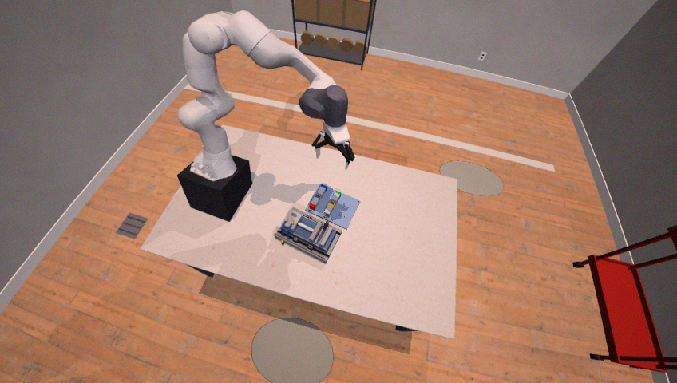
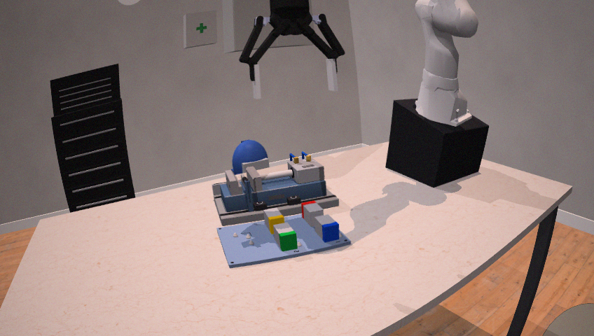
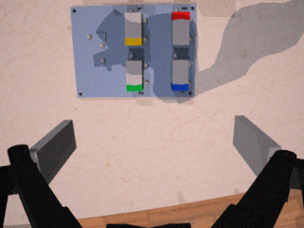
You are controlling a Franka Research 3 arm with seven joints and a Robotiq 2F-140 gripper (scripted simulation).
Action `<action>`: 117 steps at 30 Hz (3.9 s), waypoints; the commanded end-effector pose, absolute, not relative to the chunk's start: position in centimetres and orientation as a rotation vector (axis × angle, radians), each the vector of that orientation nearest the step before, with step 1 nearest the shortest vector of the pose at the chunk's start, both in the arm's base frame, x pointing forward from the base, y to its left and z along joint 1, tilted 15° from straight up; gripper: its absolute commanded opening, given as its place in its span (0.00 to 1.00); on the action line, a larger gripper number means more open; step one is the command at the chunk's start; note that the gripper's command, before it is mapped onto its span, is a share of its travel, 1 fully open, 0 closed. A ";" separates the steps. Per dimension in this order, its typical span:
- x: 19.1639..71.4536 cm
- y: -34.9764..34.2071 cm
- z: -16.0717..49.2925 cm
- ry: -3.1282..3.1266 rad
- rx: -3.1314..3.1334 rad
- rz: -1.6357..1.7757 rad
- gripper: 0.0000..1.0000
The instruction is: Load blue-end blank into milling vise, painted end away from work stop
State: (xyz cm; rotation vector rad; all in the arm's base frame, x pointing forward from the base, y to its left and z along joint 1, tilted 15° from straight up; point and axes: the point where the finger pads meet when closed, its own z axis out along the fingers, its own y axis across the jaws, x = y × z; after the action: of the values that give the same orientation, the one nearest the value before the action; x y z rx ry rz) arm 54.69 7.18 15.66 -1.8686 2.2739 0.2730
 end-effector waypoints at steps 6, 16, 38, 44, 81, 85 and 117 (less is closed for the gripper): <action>54.5 6.2 15.4 2.300 -1.845 0.277 1.00; 54.5 6.1 15.4 2.296 -1.847 0.275 1.00; 54.3 5.5 15.1 2.300 -1.845 0.277 1.00; 54.3 5.5 15.1 2.300 -1.845 0.277 1.00; 54.4 5.6 15.2 2.301 -1.843 0.277 1.00; 54.4 5.6 15.2 2.301 -1.843 0.277 1.00; 54.4 5.8 14.0 2.301 -1.843 0.277 1.00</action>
State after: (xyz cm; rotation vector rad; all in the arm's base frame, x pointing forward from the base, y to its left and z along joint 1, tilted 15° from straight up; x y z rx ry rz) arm 54.45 5.60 15.13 -1.8418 2.3009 0.2744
